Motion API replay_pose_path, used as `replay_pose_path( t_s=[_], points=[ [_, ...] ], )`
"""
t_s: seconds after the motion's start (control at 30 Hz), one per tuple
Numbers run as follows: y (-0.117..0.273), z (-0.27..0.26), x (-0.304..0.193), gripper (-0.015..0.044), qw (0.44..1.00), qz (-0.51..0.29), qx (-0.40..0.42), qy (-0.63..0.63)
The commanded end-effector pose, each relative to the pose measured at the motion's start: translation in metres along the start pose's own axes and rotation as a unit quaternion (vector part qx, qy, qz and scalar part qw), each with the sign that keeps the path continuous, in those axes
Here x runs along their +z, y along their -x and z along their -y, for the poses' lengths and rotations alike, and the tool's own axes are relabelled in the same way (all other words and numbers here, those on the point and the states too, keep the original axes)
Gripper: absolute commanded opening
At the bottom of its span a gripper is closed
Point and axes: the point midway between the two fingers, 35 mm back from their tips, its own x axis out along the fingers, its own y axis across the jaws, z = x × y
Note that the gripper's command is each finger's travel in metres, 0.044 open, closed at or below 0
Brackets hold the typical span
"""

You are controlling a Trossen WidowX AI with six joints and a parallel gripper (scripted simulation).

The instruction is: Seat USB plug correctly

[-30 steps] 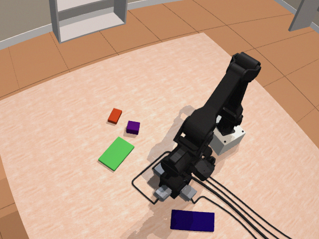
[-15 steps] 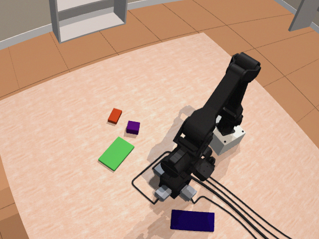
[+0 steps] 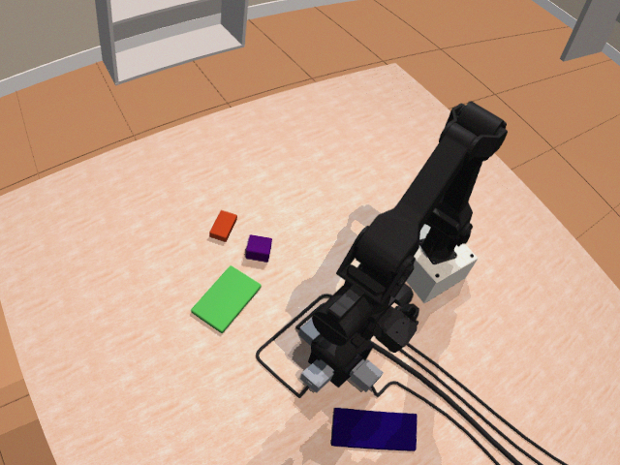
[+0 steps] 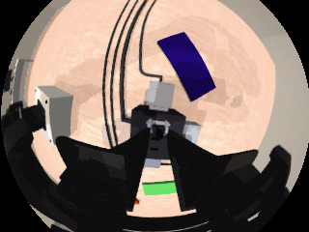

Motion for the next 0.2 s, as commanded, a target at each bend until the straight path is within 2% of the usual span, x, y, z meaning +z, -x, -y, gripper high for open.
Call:
replay_pose_path(
  t_s=[0.0, 0.17],
  points=[
    [0.0047, 0.0007, 0.0005, 0.0095, 1.0, 0.0, -0.002, 0.0],
    [0.0097, 0.0007, 0.001, 0.0095, 1.0, 0.0, -0.002, 0.0]
  ],
)
